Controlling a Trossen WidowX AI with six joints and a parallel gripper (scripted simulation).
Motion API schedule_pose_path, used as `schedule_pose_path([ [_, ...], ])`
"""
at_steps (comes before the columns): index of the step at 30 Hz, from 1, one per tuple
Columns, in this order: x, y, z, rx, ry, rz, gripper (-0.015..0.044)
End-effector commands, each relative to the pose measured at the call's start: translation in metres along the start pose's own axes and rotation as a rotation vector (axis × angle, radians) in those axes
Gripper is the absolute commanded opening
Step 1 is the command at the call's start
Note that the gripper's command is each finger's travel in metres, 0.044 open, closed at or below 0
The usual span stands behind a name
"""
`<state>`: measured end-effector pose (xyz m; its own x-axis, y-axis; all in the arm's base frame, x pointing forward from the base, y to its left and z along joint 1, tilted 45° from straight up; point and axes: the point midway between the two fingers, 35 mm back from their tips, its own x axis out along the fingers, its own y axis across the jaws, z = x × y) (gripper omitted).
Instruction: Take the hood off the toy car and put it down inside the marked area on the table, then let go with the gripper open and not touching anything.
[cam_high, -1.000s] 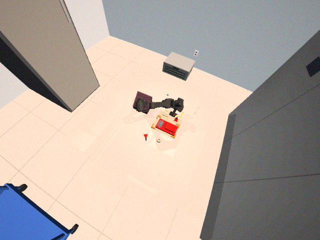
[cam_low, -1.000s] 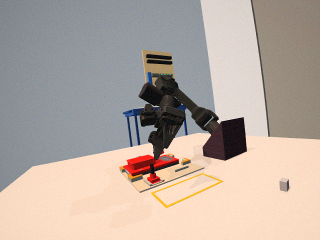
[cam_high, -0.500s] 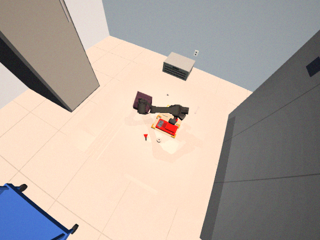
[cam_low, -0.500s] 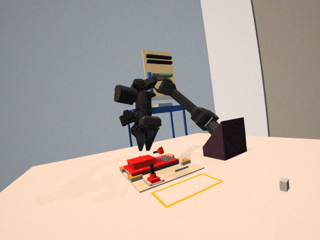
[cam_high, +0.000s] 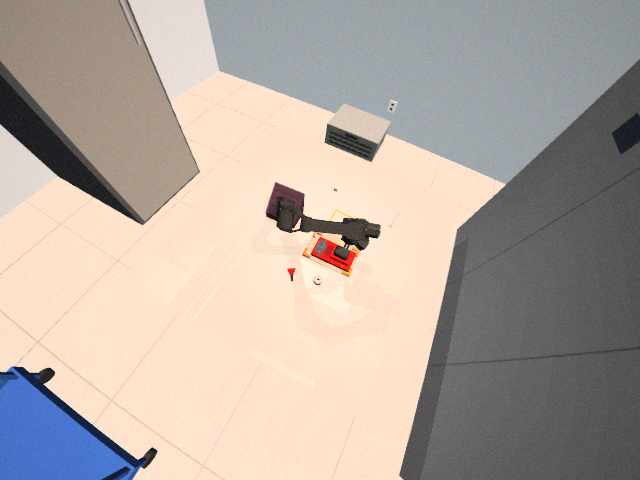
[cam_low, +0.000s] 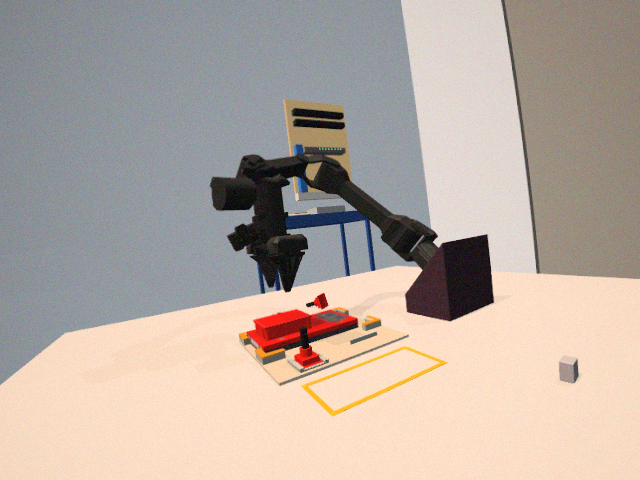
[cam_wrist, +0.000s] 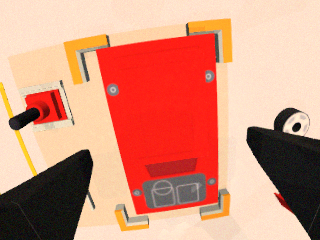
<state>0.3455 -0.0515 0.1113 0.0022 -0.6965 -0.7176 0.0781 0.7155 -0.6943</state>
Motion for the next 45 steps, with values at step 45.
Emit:
schedule_pose_path([
  [45,0.034,-0.002,0.001,-0.01,0.006,-0.01,0.044],
])
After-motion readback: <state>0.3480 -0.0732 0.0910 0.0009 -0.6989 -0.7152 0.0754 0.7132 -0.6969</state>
